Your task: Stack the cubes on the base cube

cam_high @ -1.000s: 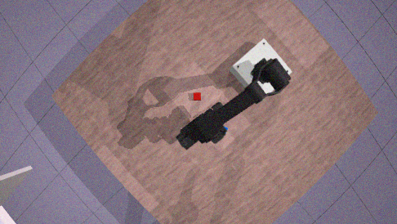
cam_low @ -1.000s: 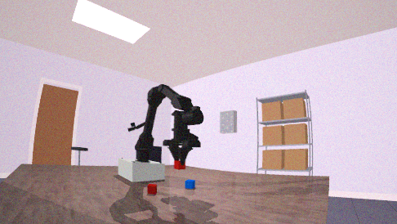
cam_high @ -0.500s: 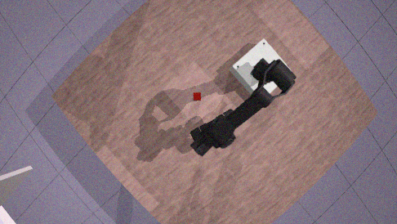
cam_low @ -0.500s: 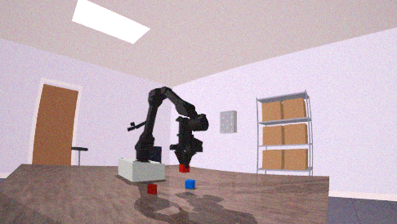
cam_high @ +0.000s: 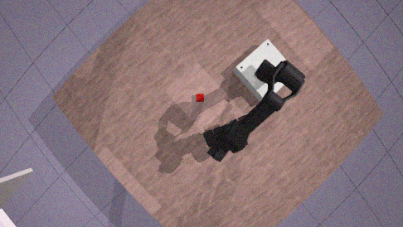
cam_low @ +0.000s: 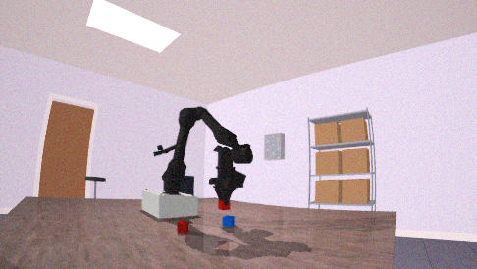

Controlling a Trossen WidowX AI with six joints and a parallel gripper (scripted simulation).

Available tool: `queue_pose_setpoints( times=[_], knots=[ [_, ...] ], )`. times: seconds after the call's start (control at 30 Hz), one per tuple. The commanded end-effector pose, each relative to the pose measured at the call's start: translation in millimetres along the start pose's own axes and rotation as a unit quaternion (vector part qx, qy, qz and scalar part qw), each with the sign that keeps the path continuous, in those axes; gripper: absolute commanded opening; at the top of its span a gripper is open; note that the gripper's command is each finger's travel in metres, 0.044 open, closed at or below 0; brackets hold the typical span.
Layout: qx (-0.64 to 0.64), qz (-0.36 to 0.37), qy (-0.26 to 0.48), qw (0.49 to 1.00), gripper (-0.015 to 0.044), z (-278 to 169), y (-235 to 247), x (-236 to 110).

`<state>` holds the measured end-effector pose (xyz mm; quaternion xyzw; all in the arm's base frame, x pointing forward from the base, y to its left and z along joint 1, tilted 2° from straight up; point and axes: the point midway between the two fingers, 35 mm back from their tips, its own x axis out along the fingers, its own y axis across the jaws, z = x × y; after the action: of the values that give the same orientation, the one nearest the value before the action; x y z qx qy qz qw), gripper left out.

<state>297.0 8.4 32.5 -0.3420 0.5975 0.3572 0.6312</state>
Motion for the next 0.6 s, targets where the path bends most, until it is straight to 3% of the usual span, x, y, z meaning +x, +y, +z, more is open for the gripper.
queue_pose_setpoints(
  times=[0.0, 0.57],
  knots=[
    [0.009, -0.002, 0.001, 1.000, 0.0105, 0.9, 2.5, 1.4],
    [0.011, -0.002, 0.001, 1.000, 0.0105, 0.9, 2.0, 24.2]
  ],
)
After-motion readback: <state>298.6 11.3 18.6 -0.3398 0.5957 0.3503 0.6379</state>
